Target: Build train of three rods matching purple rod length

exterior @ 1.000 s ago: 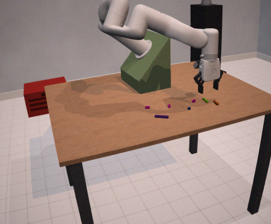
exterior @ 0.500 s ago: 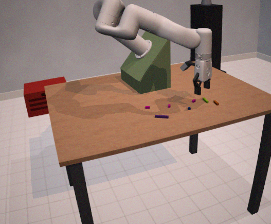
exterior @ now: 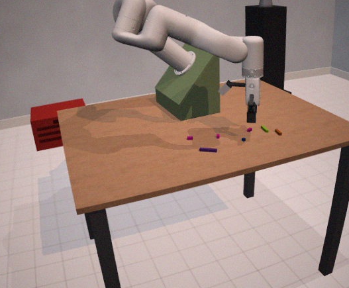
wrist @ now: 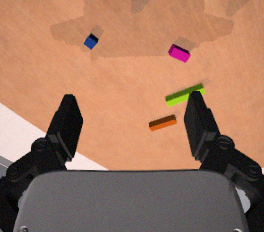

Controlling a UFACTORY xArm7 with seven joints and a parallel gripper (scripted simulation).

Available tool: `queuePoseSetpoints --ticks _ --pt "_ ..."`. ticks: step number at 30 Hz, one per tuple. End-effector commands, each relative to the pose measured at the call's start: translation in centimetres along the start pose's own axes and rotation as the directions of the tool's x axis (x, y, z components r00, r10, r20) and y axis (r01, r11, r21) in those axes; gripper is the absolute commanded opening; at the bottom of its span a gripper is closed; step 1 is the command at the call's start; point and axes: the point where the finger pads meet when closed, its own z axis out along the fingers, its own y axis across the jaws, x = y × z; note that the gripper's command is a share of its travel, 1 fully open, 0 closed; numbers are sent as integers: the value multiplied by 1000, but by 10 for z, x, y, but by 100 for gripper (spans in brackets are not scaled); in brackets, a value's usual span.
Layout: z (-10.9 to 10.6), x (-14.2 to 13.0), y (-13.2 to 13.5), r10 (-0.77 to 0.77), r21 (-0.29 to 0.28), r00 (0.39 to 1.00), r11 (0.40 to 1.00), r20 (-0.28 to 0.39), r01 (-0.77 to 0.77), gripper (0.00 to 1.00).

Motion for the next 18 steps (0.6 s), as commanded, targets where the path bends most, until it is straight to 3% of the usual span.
queuePoseSetpoints --ticks 1,8,10,18 --pt "-3 10 -4 -167 -7 986 986 8 167 100" --pt "-4 21 -8 -322 -6 947 947 10 322 100" --pt "-4 30 -11 -431 -4 902 902 10 431 100" --pt "-5 48 -16 -634 -1 773 773 10 634 100"
